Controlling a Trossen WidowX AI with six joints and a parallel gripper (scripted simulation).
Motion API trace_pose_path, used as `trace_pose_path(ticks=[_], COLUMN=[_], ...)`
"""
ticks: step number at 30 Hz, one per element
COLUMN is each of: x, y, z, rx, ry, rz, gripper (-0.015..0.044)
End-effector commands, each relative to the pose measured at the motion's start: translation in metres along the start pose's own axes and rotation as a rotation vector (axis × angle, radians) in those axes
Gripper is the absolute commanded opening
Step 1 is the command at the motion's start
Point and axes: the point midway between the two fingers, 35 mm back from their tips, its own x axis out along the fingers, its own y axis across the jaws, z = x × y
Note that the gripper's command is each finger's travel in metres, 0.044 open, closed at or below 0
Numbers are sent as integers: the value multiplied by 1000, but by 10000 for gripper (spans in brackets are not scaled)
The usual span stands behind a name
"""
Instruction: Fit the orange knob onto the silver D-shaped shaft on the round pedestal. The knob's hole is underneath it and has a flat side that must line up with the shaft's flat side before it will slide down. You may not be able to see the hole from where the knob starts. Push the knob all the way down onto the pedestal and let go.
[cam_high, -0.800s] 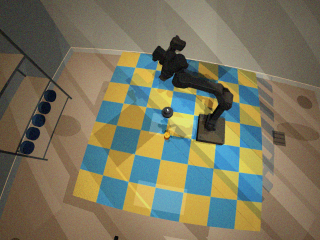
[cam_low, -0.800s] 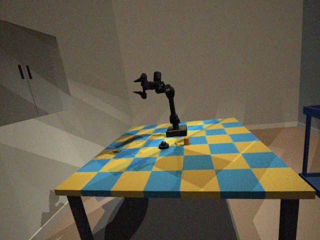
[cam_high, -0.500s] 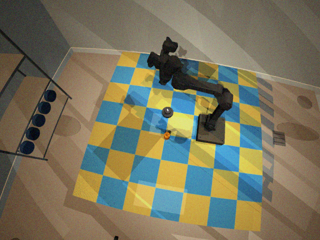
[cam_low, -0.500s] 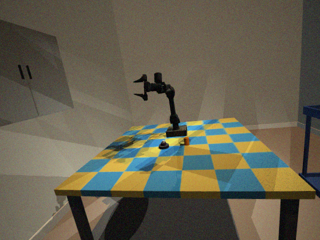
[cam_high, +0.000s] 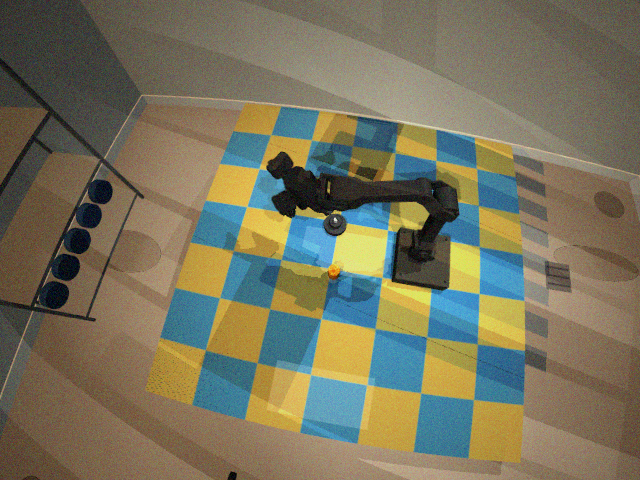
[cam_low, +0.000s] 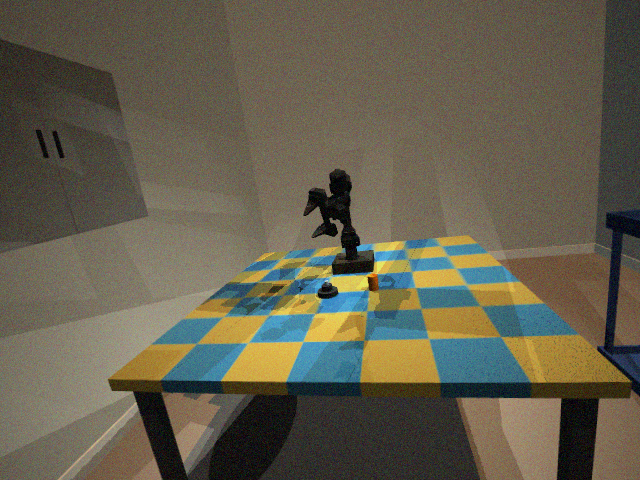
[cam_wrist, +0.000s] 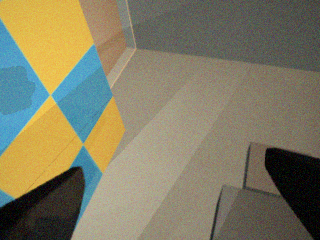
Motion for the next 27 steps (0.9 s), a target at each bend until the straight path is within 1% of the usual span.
trace_pose_path(ticks=[1, 4, 8, 12, 16, 17, 21, 27], x=[-11, -28, -61, -103, -150, -156, -157, -145], y=[46, 90, 147, 200, 240, 245, 247, 279], z=[35, 59, 79, 84, 78, 76, 71, 77], rx=[-87, -160, -249, -326, -388, -395, -398, -398], ry=[-142, -253, -373, -455, -490, -491, -491, -491], rz=[162, 322, 555, 807, 1060, 1093, 1104, 1104], gripper=[440, 440, 440, 440, 440, 440, 440, 440])
